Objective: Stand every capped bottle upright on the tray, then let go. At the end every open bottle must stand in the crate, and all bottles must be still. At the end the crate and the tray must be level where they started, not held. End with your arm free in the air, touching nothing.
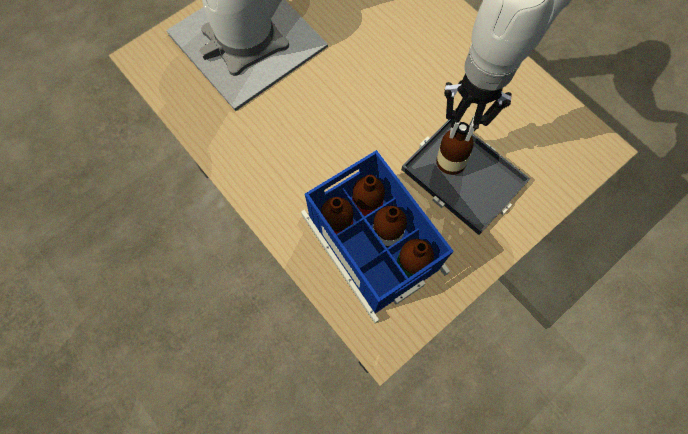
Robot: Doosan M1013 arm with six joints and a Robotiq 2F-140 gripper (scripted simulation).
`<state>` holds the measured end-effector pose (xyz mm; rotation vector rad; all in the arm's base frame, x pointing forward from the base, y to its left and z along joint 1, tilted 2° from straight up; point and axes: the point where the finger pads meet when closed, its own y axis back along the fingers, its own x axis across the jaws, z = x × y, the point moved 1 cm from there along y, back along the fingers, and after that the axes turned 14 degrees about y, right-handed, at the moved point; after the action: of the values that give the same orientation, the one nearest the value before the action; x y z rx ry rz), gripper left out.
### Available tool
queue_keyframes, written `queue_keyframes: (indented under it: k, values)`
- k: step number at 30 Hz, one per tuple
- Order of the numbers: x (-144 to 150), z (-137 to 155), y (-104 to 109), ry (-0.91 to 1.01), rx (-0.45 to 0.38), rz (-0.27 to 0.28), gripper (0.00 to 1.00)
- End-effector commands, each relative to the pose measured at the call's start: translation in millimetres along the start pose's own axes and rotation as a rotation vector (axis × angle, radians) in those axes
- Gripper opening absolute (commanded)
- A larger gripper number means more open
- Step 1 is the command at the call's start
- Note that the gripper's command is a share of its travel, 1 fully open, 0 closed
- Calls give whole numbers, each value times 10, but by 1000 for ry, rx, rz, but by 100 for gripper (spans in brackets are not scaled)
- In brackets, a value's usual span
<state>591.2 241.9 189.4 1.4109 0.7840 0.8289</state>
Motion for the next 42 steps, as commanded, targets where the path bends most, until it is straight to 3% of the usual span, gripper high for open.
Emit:
queue_keyframes:
  k: [1, 42]
  values:
    - [0, -1, -8, 0, 0, 0, 0]
    - [0, -3, -153, 0, 0, 0, 0]
